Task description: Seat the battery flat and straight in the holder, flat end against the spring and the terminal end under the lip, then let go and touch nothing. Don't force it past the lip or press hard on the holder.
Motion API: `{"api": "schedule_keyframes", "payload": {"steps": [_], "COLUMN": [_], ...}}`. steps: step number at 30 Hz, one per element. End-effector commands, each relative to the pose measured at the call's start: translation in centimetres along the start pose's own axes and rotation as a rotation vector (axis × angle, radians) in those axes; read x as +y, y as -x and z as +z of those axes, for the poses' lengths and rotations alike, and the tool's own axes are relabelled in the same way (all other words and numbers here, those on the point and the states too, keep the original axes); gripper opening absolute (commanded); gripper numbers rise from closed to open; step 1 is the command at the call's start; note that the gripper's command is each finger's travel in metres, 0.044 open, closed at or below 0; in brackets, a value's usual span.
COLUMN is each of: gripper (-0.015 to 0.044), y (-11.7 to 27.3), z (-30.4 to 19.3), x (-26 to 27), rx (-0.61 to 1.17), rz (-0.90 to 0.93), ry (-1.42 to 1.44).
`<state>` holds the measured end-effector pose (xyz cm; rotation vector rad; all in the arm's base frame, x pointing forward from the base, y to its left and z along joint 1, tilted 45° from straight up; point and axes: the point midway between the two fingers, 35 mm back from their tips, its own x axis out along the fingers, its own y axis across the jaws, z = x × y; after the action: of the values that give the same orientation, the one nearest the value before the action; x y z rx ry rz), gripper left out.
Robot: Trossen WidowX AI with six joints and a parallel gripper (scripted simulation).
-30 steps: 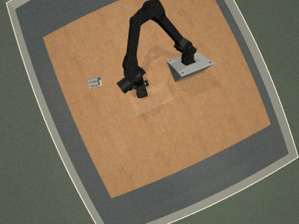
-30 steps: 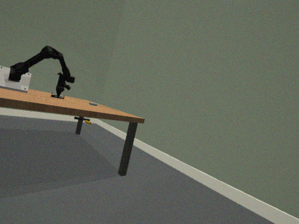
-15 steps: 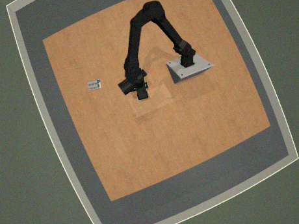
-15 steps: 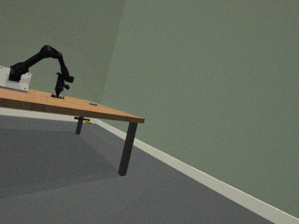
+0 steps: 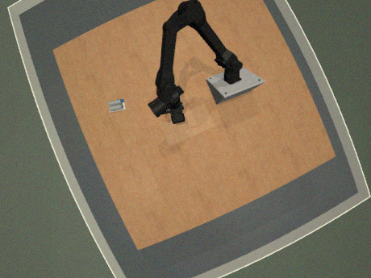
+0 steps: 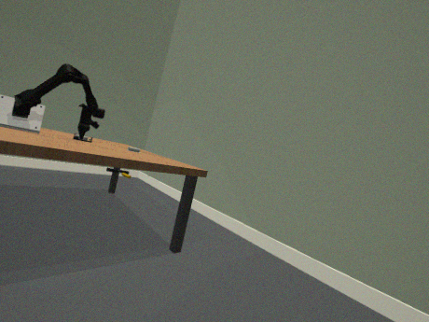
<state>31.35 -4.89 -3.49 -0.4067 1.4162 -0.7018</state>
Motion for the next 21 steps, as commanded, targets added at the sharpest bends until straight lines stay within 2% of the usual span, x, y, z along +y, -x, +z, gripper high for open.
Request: {"api": "schedule_keyframes", "payload": {"steps": [1, 6, 10, 21], "gripper": [0.0085, 0.0085, 0.0187, 0.0187], "y": [0.0, 0.0, 0.0, 1.5], "z": [-0.1, -0.1, -0.1, 0.0], "x": [-0.1, -0.1, -0.1, 0.1], "rx": [0.002, 0.001, 0.001, 0.000], "rz": [-0.001, 0.000, 0.000, 0.002], "ry": [0.006, 0.006, 0.006, 0.000]}}
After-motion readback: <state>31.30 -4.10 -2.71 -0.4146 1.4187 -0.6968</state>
